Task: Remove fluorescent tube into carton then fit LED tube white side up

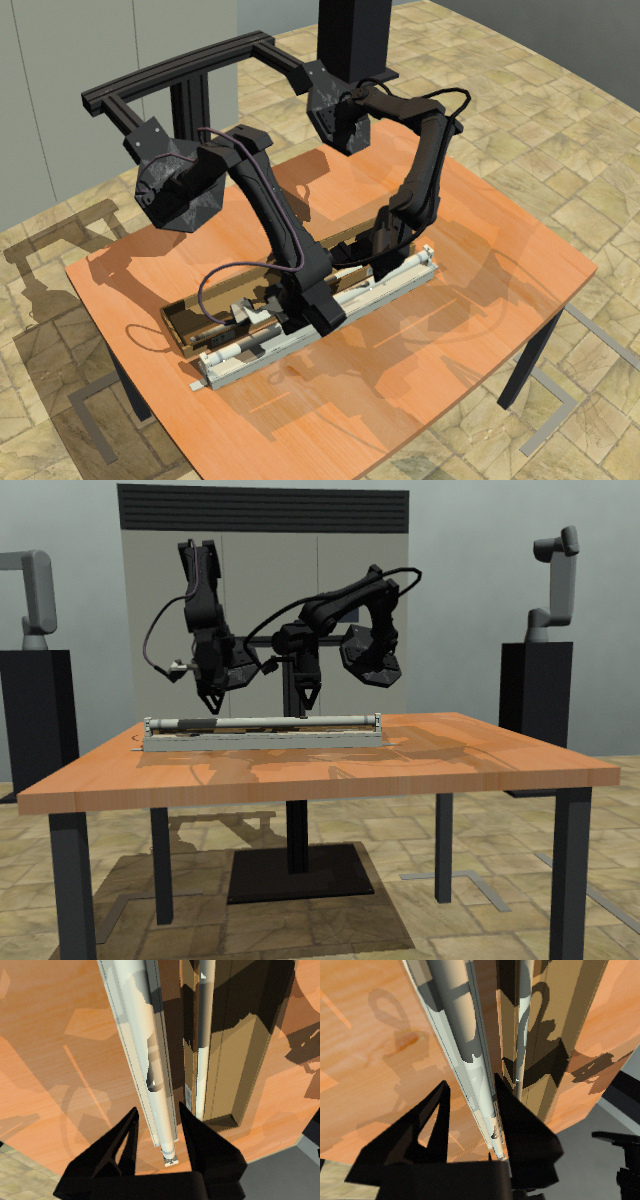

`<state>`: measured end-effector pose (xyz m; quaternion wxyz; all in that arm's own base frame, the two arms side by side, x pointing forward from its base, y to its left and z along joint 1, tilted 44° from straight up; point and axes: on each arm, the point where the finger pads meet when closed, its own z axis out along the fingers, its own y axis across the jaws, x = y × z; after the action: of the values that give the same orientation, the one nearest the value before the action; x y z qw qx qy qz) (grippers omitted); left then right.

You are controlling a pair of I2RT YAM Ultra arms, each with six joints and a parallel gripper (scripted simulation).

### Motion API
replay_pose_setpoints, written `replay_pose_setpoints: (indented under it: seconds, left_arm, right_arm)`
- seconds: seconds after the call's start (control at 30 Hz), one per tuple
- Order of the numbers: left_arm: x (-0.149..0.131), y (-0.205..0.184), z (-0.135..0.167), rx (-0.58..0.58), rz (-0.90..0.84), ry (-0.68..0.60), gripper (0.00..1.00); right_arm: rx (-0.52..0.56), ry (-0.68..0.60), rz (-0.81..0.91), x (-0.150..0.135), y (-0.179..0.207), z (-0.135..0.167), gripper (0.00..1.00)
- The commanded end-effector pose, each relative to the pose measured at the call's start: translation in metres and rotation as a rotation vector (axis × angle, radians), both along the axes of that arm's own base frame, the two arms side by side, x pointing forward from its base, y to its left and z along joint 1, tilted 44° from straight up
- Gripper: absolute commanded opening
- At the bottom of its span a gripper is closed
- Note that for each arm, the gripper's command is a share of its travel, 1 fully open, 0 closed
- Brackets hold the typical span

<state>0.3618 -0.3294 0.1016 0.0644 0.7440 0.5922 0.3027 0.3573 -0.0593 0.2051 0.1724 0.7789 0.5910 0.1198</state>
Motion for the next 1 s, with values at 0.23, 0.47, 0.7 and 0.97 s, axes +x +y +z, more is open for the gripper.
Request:
replay_pose_setpoints:
  seconds: [0.23, 0.47, 0.7, 0.97]
  left_arm:
    - [-0.011, -0.020, 0.009, -0.024, -0.049, -0.003, 0.49]
    - [0.013, -0.003, -0.001, -0.052, -0.024, -0.027, 0.49]
    - [0.020, 0.004, -0.034, -0.012, -0.018, 0.004, 0.49]
    - [0.023, -0.001, -0.048, -0.016, -0.045, 0.000, 0.49]
  right_arm:
    - [-0.013, 0.021, -0.001, -0.010, 0.001, -0.001, 0.49]
    - [-0.002, -0.003, 0.002, 0.010, -0.004, -0.021, 0.49]
    - [-0.011, 0.002, -0.009, 0.015, -0.010, -0.036, 0.49]
    - [0.004, -0.011, 0.007, 0.024, -0.006, -0.052, 0.49]
